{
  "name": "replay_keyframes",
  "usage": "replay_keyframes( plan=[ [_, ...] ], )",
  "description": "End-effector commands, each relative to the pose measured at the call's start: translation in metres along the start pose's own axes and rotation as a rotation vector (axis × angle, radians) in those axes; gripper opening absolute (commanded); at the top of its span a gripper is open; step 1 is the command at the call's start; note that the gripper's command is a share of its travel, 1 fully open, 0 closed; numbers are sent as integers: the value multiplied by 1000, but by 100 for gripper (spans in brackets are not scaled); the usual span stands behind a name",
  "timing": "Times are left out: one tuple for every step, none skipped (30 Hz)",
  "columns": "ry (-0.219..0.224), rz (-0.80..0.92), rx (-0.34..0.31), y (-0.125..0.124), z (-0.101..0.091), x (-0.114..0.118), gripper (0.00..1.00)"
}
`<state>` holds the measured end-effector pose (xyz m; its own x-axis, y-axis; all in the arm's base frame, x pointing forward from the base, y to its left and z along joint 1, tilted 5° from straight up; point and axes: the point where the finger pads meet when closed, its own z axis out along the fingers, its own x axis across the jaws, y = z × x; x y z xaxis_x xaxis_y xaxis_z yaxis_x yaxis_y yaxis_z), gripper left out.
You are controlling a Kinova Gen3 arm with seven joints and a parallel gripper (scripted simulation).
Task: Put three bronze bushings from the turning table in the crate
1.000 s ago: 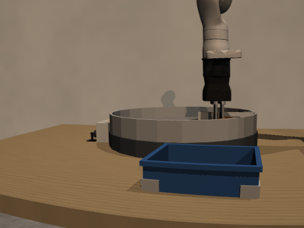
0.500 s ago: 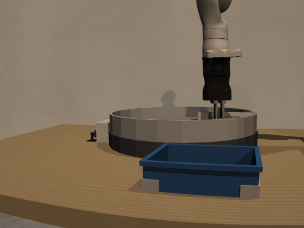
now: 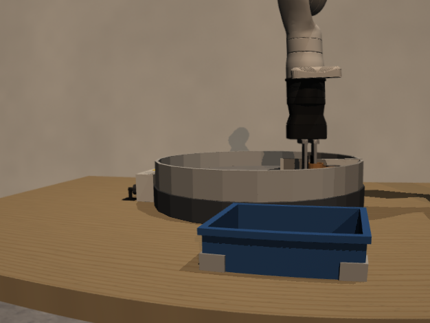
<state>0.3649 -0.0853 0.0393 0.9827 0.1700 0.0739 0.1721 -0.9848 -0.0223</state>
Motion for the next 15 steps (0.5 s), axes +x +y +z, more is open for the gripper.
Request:
replay_keyframes(
  plan=[
    [4,0,-2,0,-4,1,0],
    [4,0,-2,0,-6,1,0],
    [4,0,-2,0,-7,1,0],
    [4,0,-2,0,-7,1,0],
    [4,0,-2,0,-7,1,0],
    [4,0,-2,0,-7,1,0],
    [4,0,-2,0,-7,1,0],
    [4,0,-2,0,-7,1,0],
    [4,0,-2,0,-7,1,0],
    [4,0,-2,0,-7,1,0],
    [4,0,-2,0,-7,1,0],
    [4,0,-2,0,-7,1,0],
    [4,0,-2,0,-7,1,0],
    [4,0,-2,0,-7,1,0],
    [4,0,-2,0,-7,1,0]
  ],
)
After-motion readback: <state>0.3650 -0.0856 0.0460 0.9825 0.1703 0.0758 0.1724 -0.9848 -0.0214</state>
